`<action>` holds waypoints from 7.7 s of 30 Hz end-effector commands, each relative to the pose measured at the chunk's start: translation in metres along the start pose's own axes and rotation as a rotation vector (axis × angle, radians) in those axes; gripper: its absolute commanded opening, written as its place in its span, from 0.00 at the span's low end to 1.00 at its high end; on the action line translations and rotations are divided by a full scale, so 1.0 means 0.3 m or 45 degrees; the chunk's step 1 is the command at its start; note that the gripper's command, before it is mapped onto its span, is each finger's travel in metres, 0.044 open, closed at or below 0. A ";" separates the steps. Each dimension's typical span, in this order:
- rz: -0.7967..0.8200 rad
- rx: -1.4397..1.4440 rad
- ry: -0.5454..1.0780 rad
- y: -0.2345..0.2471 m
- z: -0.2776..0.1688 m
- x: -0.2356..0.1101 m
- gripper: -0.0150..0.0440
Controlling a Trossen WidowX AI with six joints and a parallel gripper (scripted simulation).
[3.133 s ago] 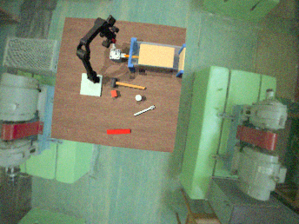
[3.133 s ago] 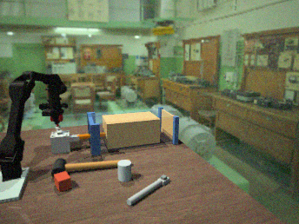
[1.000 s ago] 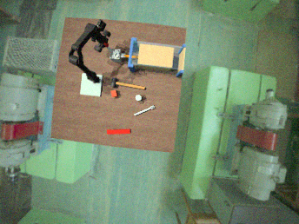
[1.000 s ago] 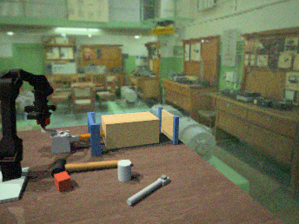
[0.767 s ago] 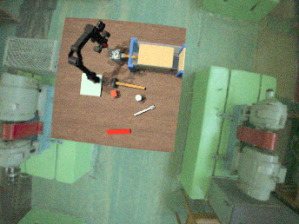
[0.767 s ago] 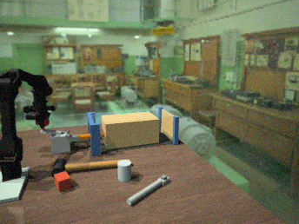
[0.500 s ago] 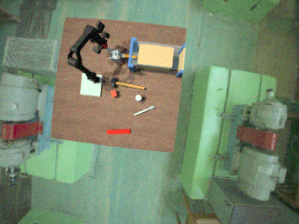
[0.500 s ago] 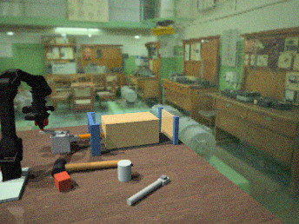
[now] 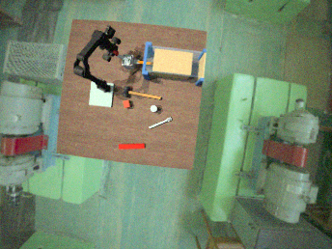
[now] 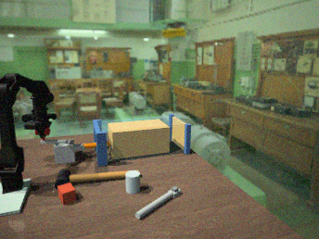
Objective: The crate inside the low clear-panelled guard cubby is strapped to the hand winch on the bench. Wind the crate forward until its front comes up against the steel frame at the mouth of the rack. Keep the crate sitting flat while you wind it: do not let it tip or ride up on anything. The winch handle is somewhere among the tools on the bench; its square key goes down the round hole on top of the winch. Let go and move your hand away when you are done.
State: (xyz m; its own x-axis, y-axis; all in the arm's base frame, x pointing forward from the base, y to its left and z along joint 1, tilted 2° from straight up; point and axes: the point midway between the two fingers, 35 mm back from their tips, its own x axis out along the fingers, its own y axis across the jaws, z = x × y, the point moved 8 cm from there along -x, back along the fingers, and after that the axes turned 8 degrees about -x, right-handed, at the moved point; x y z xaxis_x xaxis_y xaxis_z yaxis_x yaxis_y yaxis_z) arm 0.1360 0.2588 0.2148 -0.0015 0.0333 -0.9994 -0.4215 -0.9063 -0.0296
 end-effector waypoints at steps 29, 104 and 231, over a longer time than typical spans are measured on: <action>0.045 0.005 -0.002 0.171 -0.050 0.003 0.25; 0.050 0.005 0.006 0.326 -0.296 -0.002 0.25; 0.043 0.005 0.016 0.075 -0.654 0.000 0.25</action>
State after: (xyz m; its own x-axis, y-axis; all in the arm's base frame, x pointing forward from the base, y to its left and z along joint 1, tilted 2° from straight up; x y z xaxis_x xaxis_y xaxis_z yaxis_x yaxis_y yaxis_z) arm 0.2993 0.1483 0.2116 -0.0162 -0.0202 -0.9997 -0.4260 -0.9044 0.0252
